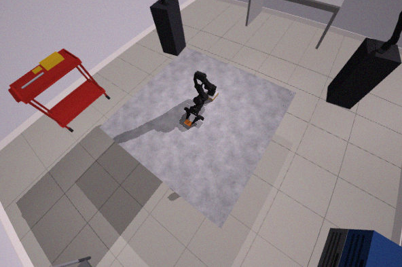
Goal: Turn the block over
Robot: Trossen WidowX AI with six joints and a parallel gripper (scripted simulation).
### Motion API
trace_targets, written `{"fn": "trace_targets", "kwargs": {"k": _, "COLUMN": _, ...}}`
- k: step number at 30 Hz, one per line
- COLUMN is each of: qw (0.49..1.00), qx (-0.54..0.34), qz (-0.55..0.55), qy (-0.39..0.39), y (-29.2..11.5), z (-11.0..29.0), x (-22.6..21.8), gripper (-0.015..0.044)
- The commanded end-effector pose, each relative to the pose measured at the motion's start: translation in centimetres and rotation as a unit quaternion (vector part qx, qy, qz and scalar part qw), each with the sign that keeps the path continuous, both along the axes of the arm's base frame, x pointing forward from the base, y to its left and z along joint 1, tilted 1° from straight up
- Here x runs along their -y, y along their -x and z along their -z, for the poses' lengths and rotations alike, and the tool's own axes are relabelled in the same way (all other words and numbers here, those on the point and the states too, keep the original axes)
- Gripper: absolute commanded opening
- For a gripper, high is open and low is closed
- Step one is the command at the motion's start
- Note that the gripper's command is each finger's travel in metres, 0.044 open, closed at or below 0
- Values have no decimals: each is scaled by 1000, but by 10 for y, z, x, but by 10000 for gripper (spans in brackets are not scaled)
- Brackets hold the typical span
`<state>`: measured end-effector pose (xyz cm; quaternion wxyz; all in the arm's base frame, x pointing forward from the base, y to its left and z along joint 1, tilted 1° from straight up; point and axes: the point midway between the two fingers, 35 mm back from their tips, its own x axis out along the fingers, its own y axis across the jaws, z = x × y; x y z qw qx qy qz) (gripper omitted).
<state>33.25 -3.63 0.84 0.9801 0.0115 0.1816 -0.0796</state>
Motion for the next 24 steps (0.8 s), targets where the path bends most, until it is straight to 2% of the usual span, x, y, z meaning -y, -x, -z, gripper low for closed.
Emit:
{"fn": "trace_targets", "kwargs": {"k": 1, "qw": 1000, "qx": 1, "qz": 0, "qy": 4, "y": 0, "z": -1, "x": 0, "gripper": 131}}
{"fn": "trace_targets", "kwargs": {"k": 13, "qw": 1000, "qx": 1, "qz": 0, "qy": 4, "y": 0, "z": -1, "x": 0, "gripper": 440}}
{"fn": "trace_targets", "kwargs": {"k": 24, "qw": 1000, "qx": 1, "qz": 0, "qy": 4, "y": 0, "z": -1, "x": 0, "gripper": 440}}
